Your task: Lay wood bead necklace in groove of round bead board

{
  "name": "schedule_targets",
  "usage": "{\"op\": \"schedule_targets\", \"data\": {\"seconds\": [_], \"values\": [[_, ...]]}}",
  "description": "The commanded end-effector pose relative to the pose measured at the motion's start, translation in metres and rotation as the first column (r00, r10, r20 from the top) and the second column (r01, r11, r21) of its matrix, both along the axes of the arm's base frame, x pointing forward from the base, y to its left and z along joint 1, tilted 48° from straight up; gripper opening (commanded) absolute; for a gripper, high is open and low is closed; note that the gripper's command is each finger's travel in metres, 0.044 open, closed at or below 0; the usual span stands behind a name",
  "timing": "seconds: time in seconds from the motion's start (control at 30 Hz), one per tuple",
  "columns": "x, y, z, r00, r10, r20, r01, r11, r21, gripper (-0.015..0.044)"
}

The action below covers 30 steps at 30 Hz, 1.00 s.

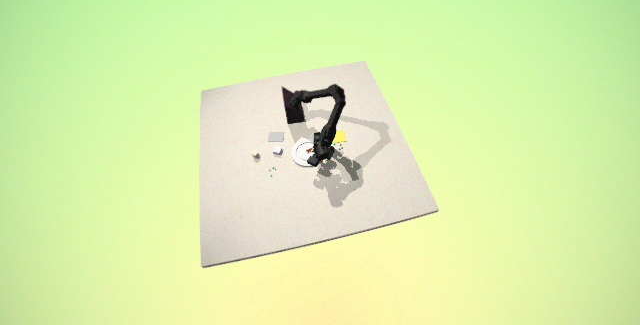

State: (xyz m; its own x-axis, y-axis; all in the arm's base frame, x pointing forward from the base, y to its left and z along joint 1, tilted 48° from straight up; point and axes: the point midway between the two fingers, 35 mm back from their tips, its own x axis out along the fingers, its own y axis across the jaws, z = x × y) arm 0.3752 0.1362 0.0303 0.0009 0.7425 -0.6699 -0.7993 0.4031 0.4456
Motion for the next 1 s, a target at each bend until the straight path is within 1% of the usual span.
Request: {"op": "schedule_targets", "data": {"seconds": [0.0, 0.77, 0.97], "values": [[0.0, 0.0, 0.0, 1.0, 0.0, 0.002, 0.0, 1.0, 0.0, 0.0], [0.0, -0.001, 0.0, 1.0, 0.0, 0.002, 0.0, 1.0, 0.0, 0.0], [0.0, -0.013, 0.011, 1.0, -0.004, -0.002, 0.004, 1.0, 0.0, 0.0]]}}
